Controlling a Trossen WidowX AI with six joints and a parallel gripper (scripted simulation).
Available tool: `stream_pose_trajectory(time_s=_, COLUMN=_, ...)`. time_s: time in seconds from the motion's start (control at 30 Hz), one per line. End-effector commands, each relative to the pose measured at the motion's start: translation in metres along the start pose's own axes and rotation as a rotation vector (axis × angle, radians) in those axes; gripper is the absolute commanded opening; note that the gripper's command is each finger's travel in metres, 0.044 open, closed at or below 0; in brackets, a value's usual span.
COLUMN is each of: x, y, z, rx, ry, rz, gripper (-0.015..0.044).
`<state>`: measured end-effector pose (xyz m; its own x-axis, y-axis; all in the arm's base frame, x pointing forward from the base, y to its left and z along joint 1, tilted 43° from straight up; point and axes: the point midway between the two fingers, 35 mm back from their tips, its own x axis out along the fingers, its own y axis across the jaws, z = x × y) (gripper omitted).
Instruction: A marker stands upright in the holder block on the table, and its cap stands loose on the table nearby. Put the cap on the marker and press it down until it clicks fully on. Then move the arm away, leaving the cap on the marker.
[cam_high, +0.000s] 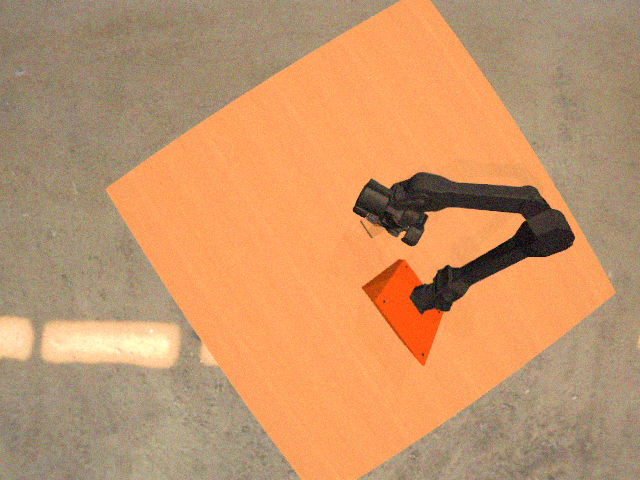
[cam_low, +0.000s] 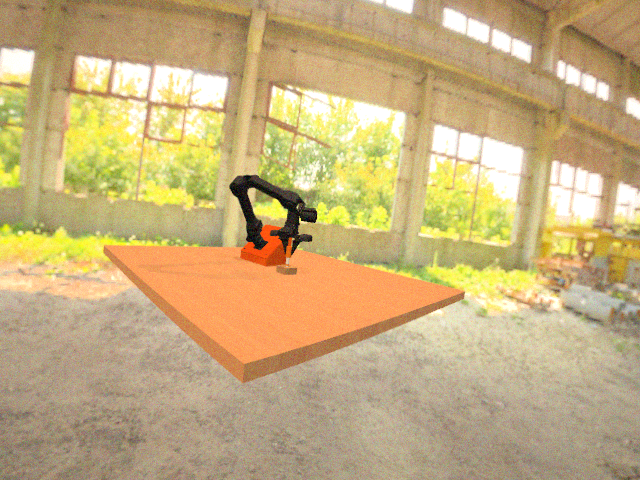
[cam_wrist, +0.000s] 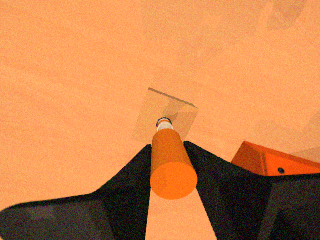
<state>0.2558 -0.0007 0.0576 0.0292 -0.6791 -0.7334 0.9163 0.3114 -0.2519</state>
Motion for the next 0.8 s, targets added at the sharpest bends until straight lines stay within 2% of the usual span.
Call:
stream_pose_trajectory(time_s=0.0, x=0.008, y=0.0, z=0.0, rx=-0.007, ry=-0.006, rz=0.002, gripper=0.0)
stream_pose_trajectory(time_s=0.37, x=0.025, y=-0.001, z=0.0, rx=-0.006, ry=-0.008, rz=0.001, gripper=0.0)
stream_pose_trajectory(time_s=0.7, x=0.026, y=-0.001, z=0.001, rx=-0.006, ry=-0.008, rz=0.001, gripper=0.0)
stream_pose_trajectory(time_s=0.77, x=0.026, y=-0.002, z=0.0, rx=-0.001, ry=-0.003, rz=-0.001, gripper=0.0053)
